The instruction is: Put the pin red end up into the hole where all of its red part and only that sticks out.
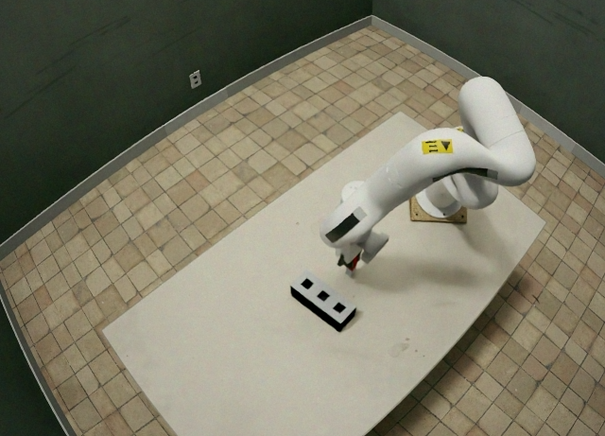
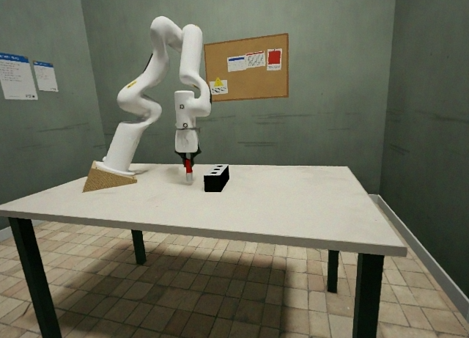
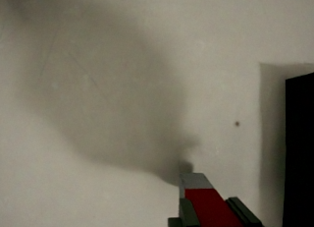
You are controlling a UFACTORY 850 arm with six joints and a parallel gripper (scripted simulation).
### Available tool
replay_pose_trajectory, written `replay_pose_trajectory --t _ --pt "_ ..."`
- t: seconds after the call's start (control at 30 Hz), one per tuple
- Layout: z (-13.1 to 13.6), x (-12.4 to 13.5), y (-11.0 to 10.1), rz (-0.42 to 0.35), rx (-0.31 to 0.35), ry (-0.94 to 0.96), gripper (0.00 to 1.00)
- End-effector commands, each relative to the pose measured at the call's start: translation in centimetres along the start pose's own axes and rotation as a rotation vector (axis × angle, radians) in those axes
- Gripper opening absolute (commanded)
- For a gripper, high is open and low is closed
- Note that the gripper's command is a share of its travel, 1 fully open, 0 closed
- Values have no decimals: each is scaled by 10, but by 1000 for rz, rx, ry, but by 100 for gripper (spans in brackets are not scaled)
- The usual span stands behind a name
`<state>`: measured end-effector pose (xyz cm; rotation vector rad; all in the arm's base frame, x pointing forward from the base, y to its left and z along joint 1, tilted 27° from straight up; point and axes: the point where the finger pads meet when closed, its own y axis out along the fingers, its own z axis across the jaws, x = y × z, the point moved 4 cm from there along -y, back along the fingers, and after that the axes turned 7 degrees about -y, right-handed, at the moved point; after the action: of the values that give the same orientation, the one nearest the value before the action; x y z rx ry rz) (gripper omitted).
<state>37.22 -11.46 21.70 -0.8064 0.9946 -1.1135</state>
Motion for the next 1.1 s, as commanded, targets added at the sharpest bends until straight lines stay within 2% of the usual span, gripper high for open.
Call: replay_pose_trajectory --t 0.0,0.17,0.2,0.73,0.77,1.07 --pt "1 0 -1 0 0 0 0" --pt "1 0 -1 0 0 0 0" --pt "0 0 -16 -1 1 0 0" --pt "0 0 -16 -1 1 0 0" --pt "-1 0 -32 -1 1 0 0" --pt "-1 0 -32 -1 1 0 0"
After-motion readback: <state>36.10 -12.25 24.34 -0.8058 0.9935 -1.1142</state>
